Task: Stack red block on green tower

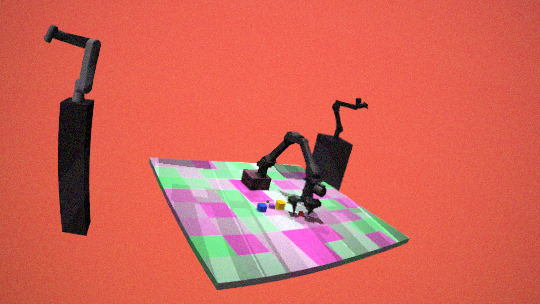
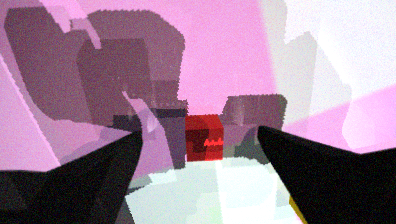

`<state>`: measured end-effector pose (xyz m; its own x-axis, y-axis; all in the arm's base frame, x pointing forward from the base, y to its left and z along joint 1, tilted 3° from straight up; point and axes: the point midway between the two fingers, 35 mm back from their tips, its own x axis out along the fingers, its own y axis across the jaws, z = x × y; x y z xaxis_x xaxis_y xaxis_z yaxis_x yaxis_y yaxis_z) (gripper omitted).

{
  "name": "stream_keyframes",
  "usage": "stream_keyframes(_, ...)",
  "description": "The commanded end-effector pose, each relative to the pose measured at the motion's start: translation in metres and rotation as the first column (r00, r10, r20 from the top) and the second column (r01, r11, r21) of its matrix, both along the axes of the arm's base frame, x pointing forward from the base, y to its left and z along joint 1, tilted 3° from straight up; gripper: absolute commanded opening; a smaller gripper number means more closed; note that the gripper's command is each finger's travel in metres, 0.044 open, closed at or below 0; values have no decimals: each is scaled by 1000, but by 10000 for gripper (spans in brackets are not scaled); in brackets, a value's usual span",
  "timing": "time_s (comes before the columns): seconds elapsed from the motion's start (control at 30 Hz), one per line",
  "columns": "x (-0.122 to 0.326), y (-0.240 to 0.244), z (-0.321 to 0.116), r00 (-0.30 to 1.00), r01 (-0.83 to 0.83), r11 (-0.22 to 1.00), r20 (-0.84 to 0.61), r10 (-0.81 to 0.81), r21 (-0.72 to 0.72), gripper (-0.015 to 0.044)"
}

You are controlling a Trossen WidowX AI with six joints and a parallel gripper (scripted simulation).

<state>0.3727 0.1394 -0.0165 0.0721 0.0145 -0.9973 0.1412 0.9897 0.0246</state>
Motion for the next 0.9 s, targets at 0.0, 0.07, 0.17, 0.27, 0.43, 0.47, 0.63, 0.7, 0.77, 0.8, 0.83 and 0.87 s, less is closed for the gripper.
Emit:
stream_keyframes(0.0,0,-1,0,1000,-5,1000,3,5,-3,361)
stream_keyframes(0.07,0,-1,0,1000,-5,1000,3,5,-3,309)
stream_keyframes(0.17,0,-1,0,1000,-5,1000,3,5,-3,230)
stream_keyframes(0.27,0,-1,0,1000,-5,1000,3,5,-3,151)
stream_keyframes(0.43,0,-1,0,1000,-5,1000,3,5,-3,79)
stream_keyframes(0.47,0,-1,0,1000,-5,1000,3,5,-3,72)
stream_keyframes(0.63,0,0,4,1000,-5,1000,3,5,-3,0)
stream_keyframes(0.7,0,0,12,1000,-5,1000,3,5,-3,0)
stream_keyframes(0.77,-1,0,22,1000,-5,1000,3,5,-3,0)
stream_keyframes(0.8,-2,0,28,1000,-5,1000,3,5,-3,0)
stream_keyframes(0.83,-2,0,34,1000,-5,1000,3,5,-3,0)
stream_keyframes(0.87,-3,0,39,1000,-5,1000,3,5,-3,0)
